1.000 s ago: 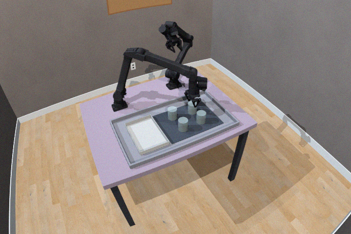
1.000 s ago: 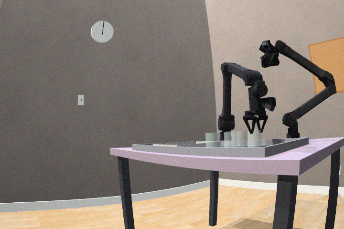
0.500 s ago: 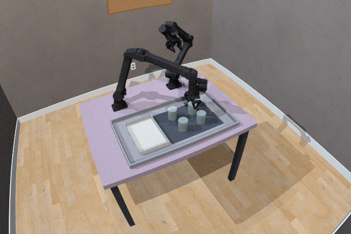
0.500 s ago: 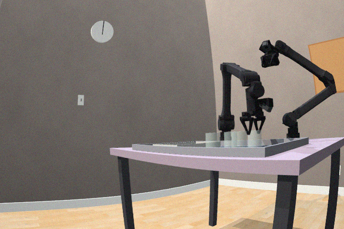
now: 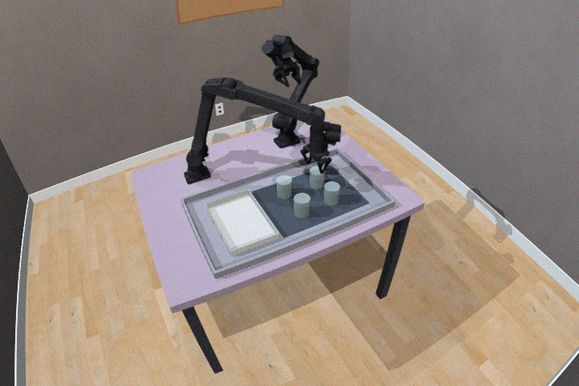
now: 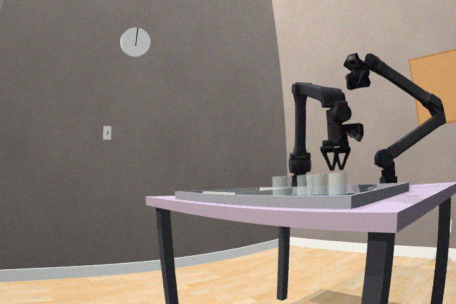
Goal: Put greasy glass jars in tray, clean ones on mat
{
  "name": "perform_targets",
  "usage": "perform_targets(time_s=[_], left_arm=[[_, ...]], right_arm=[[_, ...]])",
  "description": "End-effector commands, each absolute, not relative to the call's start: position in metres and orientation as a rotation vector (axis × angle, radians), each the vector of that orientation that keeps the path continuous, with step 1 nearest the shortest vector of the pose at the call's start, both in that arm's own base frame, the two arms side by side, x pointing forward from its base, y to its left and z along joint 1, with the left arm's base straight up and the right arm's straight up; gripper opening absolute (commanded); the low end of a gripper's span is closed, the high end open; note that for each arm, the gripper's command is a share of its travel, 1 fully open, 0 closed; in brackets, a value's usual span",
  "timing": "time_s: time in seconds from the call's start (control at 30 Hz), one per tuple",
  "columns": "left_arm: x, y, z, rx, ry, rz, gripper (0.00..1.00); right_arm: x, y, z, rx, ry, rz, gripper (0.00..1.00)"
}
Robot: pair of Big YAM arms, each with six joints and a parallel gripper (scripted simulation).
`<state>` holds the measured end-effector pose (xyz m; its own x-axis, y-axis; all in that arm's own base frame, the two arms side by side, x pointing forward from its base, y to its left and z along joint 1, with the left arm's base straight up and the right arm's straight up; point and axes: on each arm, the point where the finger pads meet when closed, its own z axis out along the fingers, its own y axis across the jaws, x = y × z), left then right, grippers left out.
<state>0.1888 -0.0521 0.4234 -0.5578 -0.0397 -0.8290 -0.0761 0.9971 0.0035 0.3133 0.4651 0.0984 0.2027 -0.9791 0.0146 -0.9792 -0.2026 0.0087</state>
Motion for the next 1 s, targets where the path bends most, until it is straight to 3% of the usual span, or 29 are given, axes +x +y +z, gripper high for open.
perform_targets(time_s=[0.0,0.37,0.97], left_arm=[[0.188,-0.055,0.448,-0.094,2.137,0.000,0.60],[0.188,-0.055,0.448,-0.094,2.137,0.000,0.60],[0.188,-0.055,0.448,-0.094,2.137,0.000,0.60]], right_arm=[[0.327,0.484,0.126,2.492,-1.986,-0.006,0.93],[0.324,0.484,0.066,2.466,-1.955,-0.001,0.93],[0.320,0.479,0.064,2.460,-1.954,0.000,0.91]])
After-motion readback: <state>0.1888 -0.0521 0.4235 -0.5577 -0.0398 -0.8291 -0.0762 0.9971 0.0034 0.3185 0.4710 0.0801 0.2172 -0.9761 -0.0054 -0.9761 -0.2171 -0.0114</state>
